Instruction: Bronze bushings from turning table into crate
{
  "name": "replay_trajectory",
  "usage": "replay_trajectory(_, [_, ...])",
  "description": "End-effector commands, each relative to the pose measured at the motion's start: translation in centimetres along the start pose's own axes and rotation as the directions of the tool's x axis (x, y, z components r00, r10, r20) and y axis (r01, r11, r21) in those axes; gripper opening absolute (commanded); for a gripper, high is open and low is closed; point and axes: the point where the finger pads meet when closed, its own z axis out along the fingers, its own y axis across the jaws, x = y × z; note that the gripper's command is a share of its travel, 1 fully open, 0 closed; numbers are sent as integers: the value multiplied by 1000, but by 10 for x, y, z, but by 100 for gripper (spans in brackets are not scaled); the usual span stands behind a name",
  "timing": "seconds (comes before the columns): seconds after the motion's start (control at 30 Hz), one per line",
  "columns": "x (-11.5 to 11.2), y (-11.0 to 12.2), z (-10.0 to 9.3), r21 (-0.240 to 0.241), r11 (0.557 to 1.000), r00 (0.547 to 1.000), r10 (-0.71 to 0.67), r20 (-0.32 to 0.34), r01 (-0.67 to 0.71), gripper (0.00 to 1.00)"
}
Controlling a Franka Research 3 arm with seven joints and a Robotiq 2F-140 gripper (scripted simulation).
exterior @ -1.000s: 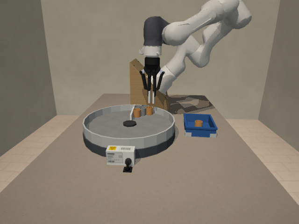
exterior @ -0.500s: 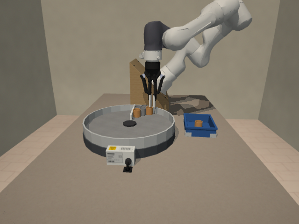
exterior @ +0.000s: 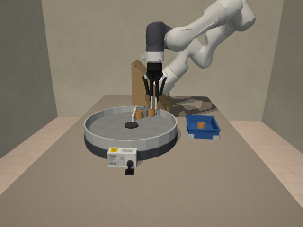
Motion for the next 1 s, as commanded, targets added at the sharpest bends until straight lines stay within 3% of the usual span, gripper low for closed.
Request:
replay_trajectory(0.0, [1, -1, 1, 2, 1000, 1000, -4, 0, 4, 10])
replay_trajectory(0.97, [2, -4, 2, 2, 1000, 1000, -4, 0, 4, 10])
